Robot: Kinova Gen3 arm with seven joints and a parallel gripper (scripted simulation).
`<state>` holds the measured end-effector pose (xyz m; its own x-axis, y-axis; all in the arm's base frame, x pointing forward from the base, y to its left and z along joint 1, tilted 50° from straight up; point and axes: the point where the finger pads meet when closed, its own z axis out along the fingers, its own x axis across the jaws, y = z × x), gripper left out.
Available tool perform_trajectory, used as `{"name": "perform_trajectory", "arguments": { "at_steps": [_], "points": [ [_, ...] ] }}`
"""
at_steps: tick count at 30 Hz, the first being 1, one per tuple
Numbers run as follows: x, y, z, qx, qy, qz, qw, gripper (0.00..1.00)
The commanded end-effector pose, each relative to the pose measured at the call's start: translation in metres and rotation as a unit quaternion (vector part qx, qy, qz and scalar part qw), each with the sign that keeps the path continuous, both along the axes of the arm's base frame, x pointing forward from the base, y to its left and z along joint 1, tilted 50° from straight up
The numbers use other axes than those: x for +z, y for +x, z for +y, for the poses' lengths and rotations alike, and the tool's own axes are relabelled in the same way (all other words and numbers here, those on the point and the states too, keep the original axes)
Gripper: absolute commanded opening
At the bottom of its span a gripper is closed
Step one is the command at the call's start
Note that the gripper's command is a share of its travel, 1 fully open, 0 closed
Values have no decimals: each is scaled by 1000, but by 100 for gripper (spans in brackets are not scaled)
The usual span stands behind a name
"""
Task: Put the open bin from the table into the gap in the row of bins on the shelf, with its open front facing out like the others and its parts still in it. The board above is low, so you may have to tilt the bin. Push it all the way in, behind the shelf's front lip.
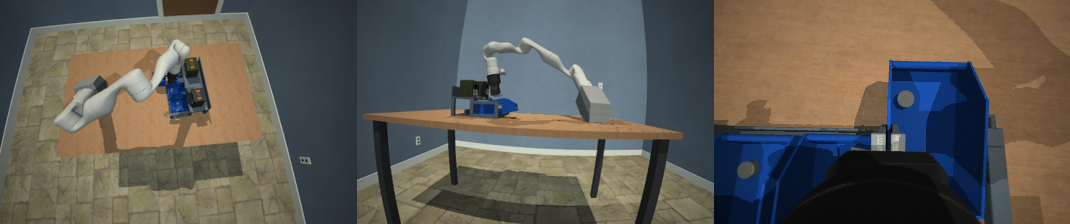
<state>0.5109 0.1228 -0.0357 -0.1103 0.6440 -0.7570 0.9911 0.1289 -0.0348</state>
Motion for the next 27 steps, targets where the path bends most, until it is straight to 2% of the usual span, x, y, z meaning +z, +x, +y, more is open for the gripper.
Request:
{"name": "perform_trajectory", "arguments": {
  "at_steps": [1, 27],
  "points": [
    [1, 0, 2, 1, 1, -1, 1000, 0],
    [1, 8, 3, 9, 2, -7, 1000, 0]
  ]
}}
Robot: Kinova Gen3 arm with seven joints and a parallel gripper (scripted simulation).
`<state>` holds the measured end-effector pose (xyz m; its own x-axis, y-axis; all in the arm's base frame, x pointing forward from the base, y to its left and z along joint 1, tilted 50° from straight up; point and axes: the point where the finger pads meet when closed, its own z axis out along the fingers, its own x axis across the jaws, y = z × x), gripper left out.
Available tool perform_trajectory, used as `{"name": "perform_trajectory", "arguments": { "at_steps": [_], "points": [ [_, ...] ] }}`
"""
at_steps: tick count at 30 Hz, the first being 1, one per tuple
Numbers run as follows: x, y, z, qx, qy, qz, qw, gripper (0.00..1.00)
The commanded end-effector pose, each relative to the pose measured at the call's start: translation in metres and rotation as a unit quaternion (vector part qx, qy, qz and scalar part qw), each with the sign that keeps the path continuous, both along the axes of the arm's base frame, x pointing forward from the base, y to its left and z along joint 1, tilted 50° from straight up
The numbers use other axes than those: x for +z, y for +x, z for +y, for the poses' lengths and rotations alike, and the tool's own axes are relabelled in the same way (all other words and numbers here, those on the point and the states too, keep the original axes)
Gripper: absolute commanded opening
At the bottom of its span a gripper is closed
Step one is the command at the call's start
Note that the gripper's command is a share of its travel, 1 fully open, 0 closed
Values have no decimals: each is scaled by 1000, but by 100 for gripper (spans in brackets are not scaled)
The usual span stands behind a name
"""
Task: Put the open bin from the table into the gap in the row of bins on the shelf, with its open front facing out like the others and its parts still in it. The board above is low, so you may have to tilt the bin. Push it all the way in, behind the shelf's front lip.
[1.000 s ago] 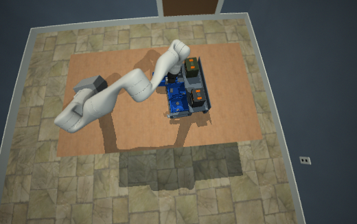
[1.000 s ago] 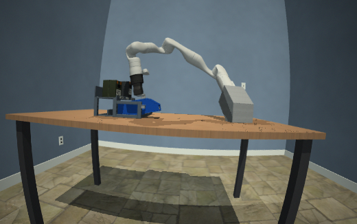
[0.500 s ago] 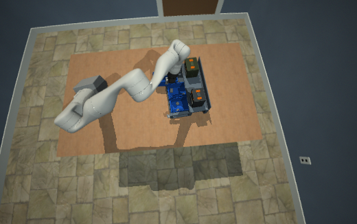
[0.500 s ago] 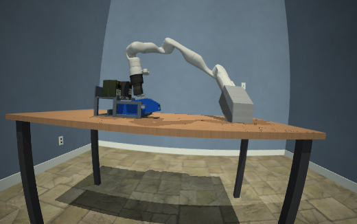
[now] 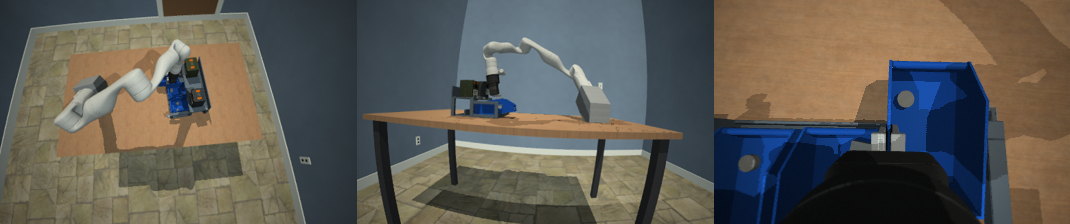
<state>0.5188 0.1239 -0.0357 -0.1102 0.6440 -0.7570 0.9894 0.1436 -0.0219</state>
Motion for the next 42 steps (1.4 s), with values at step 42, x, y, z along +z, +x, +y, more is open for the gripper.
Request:
{"name": "perform_trajectory", "arguments": {
  "at_steps": [42],
  "points": [
    [0, 11, 4, 11, 2, -9, 1000, 0]
  ]
}}
